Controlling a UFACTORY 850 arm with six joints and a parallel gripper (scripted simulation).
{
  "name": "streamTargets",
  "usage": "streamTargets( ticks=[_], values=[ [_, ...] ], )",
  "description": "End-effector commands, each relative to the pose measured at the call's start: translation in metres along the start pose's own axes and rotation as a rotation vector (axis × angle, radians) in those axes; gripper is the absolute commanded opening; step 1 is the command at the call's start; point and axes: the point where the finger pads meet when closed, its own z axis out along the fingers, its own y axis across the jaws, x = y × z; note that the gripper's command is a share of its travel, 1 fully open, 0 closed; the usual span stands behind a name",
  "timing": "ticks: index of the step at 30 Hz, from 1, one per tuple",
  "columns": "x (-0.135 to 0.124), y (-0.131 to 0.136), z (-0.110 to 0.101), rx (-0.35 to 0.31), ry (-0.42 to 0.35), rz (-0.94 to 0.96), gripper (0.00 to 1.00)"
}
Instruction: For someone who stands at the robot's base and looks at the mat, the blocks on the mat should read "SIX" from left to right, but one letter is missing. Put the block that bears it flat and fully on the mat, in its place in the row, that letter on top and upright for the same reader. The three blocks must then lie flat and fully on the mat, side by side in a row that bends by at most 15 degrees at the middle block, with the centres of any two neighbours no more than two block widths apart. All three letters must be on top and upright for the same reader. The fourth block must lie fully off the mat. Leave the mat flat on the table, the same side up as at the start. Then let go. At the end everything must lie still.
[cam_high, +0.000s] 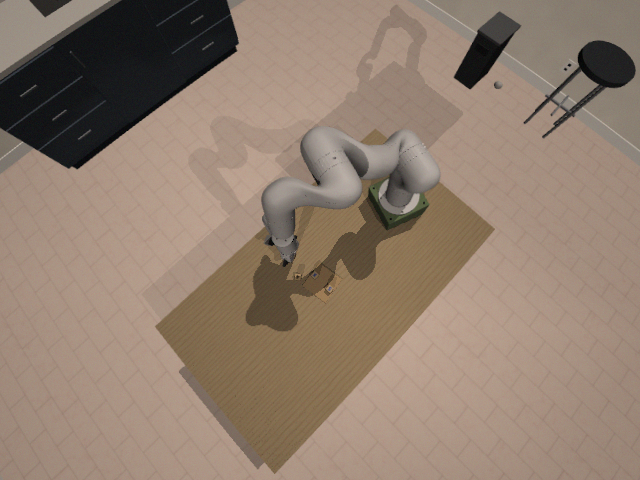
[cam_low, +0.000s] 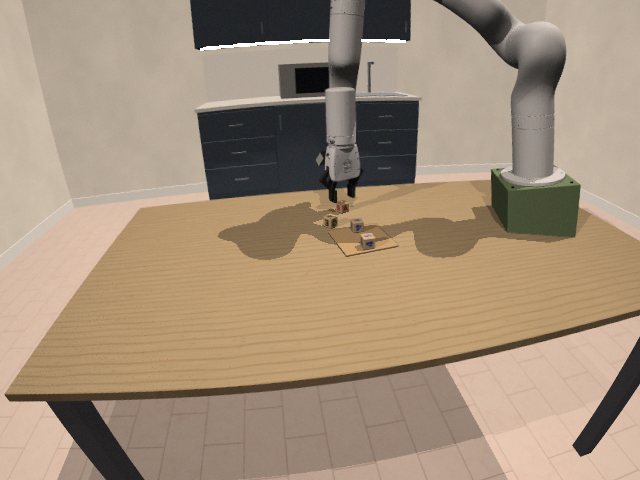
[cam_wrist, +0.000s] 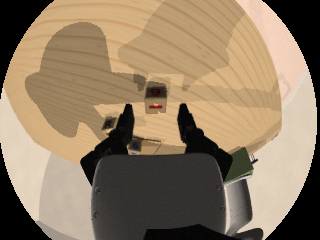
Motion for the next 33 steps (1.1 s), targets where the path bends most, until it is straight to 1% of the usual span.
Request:
streamTargets(
  ticks=[1, 24, 29, 33],
  values=[
    [0.0006, -0.0007, -0.0006, 0.001, 0.001, 0.000, 0.69],
    [0.0006, -0.0007, -0.0003, 0.001, 0.001, 0.000, 0.69],
    [0.0006, -0.0007, 0.0014, 0.001, 0.001, 0.000, 0.69],
    [0.0007, -0.0007, 0.0068, 0.001, 0.001, 0.000, 0.69]
  ],
)
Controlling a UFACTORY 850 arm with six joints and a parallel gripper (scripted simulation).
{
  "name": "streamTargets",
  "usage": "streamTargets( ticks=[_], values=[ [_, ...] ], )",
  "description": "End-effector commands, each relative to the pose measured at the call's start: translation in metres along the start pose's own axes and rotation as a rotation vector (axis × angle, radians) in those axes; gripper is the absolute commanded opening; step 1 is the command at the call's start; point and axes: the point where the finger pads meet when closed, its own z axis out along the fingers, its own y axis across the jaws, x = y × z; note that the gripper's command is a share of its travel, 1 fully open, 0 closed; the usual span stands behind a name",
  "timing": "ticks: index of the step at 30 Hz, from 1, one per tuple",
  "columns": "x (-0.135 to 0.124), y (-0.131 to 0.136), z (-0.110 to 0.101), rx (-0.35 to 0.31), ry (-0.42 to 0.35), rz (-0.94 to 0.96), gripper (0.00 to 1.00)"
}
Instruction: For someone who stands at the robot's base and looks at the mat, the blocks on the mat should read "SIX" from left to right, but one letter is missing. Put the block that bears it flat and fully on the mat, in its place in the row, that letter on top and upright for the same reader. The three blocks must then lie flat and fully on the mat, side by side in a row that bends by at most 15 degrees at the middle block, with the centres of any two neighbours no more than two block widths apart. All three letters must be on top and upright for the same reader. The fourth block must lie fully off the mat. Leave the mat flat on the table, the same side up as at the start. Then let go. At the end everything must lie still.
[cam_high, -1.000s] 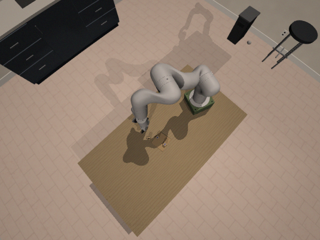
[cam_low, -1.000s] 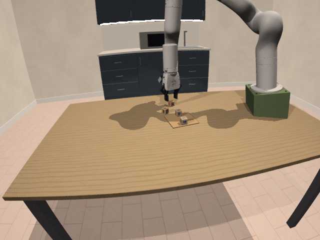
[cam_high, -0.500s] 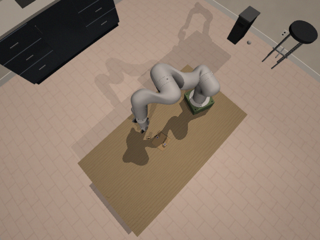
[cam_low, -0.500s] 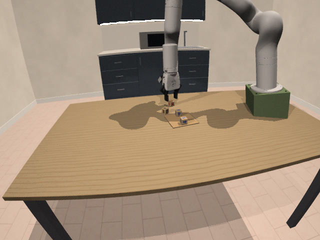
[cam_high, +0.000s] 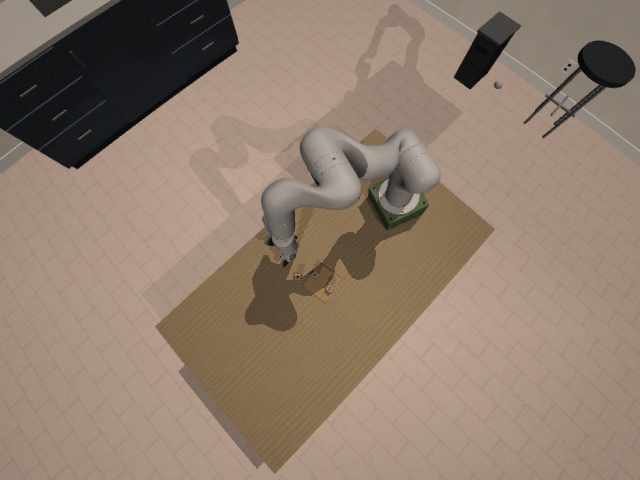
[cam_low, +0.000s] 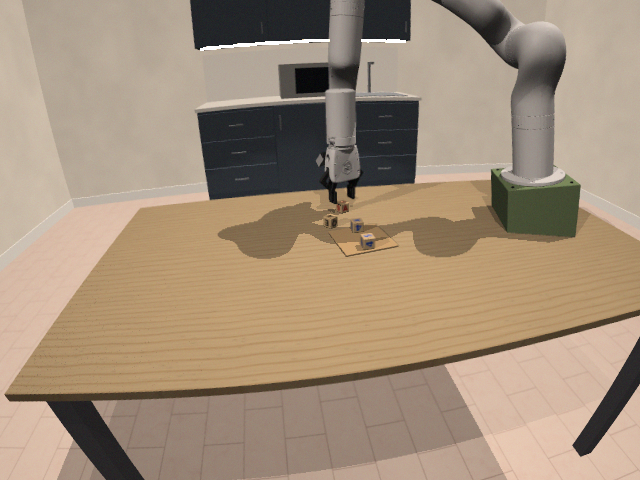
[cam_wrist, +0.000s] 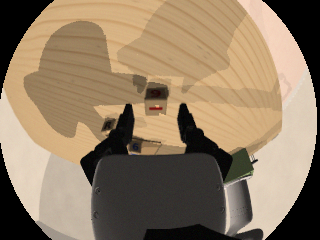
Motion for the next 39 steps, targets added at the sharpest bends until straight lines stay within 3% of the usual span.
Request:
streamTargets(
  ticks=[1, 11, 39],
  values=[
    [0.001, -0.001, 0.005, 0.001, 0.001, 0.000, 0.69],
    [0.001, -0.001, 0.026, 0.001, 0.001, 0.000, 0.69],
    [0.001, -0.001, 0.030, 0.001, 0.001, 0.000, 0.69]
  ],
)
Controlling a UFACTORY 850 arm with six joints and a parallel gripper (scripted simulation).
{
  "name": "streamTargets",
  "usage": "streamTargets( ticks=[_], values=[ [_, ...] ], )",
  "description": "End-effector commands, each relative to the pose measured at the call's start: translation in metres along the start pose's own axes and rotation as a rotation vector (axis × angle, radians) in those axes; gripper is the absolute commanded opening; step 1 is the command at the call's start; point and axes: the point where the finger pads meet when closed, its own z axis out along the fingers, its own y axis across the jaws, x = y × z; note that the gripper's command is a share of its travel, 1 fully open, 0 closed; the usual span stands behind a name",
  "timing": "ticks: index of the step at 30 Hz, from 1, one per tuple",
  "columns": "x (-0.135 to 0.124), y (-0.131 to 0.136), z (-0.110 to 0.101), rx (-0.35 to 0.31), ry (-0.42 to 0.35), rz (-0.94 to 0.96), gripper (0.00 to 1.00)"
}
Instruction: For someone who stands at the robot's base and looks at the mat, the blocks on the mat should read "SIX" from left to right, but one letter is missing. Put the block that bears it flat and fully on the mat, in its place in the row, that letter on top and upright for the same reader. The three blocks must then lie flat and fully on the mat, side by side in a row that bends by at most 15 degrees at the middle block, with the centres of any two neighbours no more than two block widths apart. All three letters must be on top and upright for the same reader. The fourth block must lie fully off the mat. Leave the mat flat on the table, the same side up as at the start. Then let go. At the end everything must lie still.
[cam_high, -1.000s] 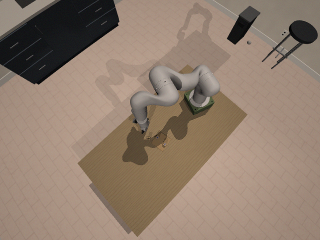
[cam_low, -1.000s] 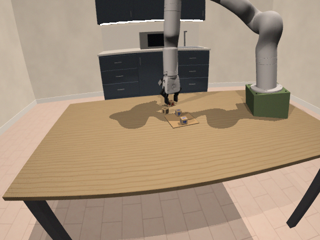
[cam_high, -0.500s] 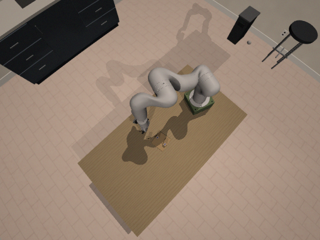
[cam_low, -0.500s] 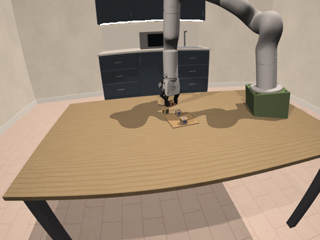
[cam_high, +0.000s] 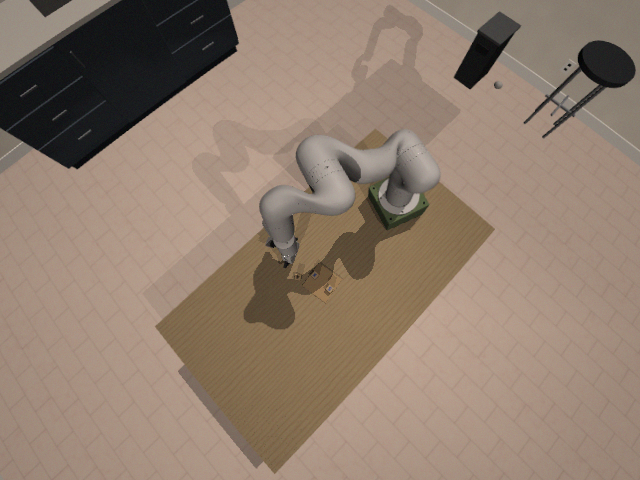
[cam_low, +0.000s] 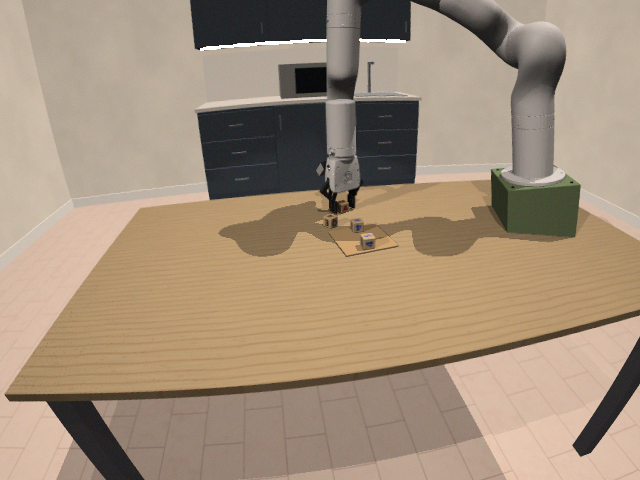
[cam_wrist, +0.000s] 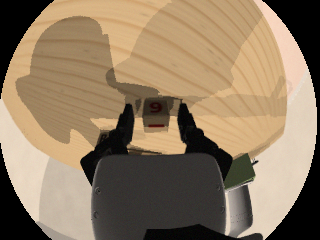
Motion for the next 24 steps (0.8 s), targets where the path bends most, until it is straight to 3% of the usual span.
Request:
streamTargets(
  ticks=[1, 17, 18, 24],
  values=[
    [0.0006, -0.0007, -0.0006, 0.001, 0.001, 0.000, 0.69],
    [0.0006, -0.0007, -0.0006, 0.001, 0.001, 0.000, 0.69],
    [0.0006, -0.0007, -0.0006, 0.001, 0.001, 0.000, 0.47],
    [0.0006, -0.0007, -0.0006, 0.001, 0.001, 0.000, 0.47]
  ],
)
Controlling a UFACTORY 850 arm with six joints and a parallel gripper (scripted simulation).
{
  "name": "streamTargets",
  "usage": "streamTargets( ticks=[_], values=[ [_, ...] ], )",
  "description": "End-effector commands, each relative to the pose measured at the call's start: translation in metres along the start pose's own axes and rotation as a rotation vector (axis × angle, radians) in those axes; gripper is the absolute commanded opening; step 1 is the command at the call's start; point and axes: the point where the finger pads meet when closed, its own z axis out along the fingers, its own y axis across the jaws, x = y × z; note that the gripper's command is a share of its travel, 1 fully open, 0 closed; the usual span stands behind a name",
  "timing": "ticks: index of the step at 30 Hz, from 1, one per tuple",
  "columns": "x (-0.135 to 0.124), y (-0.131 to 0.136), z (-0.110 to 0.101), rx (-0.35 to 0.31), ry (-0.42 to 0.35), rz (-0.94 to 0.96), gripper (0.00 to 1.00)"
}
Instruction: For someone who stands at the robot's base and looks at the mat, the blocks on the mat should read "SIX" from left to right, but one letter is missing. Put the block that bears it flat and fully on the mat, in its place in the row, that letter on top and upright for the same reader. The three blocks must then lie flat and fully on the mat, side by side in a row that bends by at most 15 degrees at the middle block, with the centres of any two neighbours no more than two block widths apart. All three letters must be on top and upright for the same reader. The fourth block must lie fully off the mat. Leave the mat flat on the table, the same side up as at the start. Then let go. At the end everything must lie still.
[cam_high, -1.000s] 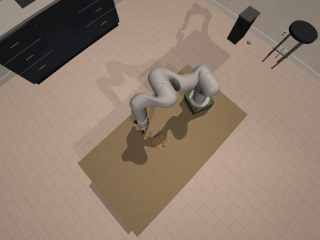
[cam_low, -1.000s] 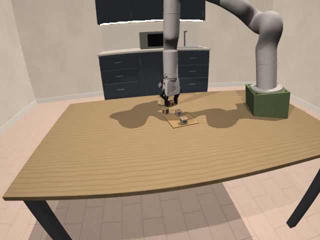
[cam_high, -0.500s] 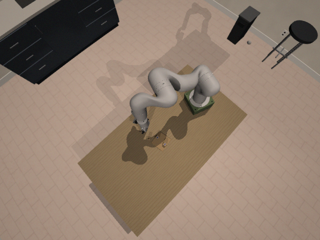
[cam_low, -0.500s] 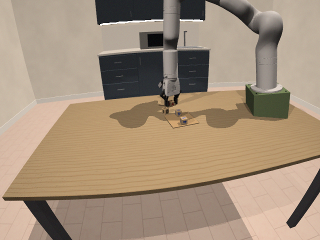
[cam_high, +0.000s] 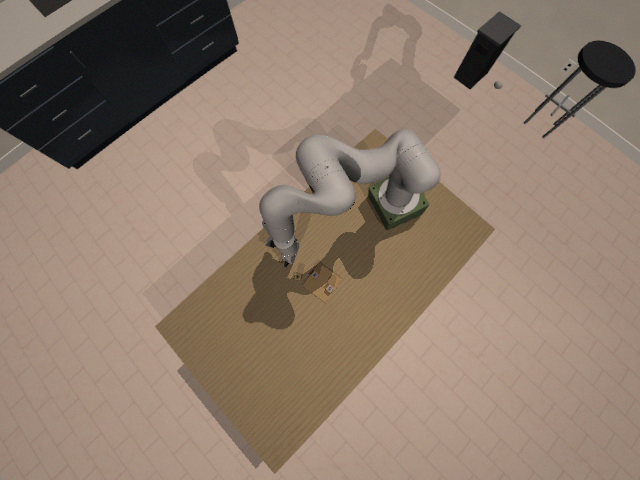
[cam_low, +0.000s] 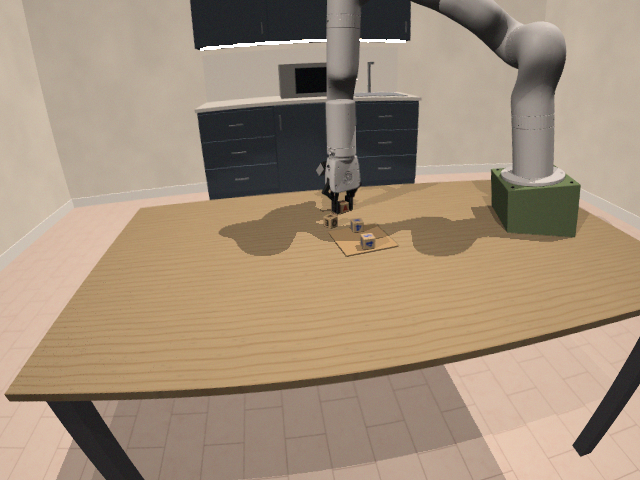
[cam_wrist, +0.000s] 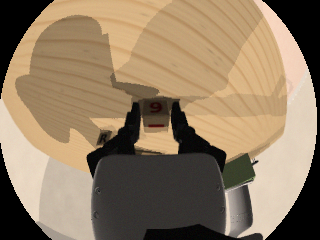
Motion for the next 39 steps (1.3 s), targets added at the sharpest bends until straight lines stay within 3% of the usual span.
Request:
streamTargets(
  ticks=[1, 10, 11, 39],
  values=[
    [0.0006, -0.0007, -0.0006, 0.001, 0.001, 0.000, 0.47],
    [0.0006, -0.0007, -0.0006, 0.001, 0.001, 0.000, 0.47],
    [0.0006, -0.0007, -0.0006, 0.001, 0.001, 0.000, 0.27],
    [0.0006, -0.0007, -0.0006, 0.001, 0.001, 0.000, 0.27]
  ],
)
